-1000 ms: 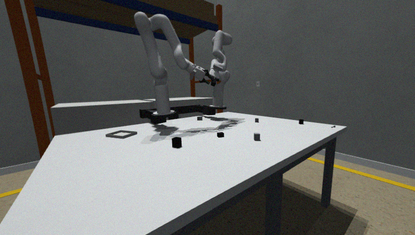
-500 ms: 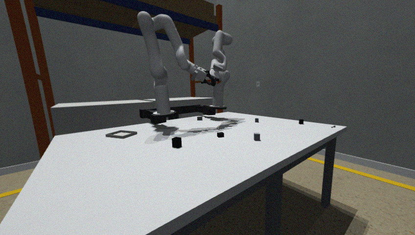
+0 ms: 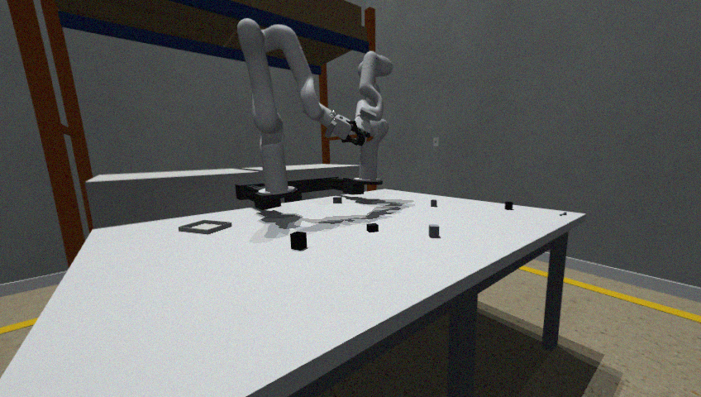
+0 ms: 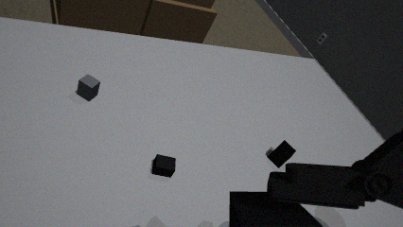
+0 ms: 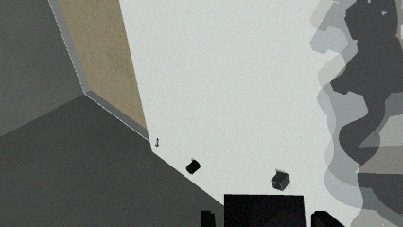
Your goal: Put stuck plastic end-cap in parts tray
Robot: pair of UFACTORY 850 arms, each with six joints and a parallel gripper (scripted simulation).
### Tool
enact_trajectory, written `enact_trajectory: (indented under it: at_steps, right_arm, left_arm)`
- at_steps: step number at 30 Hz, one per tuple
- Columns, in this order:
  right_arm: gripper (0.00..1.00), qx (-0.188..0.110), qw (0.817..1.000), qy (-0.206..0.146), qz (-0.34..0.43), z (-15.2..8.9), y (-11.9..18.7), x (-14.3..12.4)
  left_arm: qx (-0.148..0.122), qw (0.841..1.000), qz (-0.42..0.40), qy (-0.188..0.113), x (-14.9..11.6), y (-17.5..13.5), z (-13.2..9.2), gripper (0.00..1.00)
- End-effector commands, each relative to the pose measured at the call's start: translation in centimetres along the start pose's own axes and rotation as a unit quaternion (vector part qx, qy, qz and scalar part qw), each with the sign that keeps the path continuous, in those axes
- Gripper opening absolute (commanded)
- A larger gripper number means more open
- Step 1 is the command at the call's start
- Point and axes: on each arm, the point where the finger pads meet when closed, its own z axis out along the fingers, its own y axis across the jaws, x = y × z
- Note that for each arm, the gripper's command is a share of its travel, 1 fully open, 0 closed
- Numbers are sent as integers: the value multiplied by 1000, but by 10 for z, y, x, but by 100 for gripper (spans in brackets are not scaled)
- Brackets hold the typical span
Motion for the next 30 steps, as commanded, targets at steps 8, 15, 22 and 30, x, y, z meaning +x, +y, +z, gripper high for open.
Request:
enact_trajectory:
  at_steps: [8,15,22,30]
  right_arm:
    - [60,1,1000,-1,0,5,-1,-1]
    - [60,1,1000,-1,0,5,-1,-1]
    - [60,1,1000,-1,0,7,-1,-1]
    - [60,1,1000,-1,0,17,-1,-1]
  left_arm:
    - [0,1000,0,1,1,1,0,0]
    - [0,1000,0,1,1,1,0,0]
    - [0,1000,0,1,1,1,0,0]
    - [0,1000,0,1,1,1,0,0]
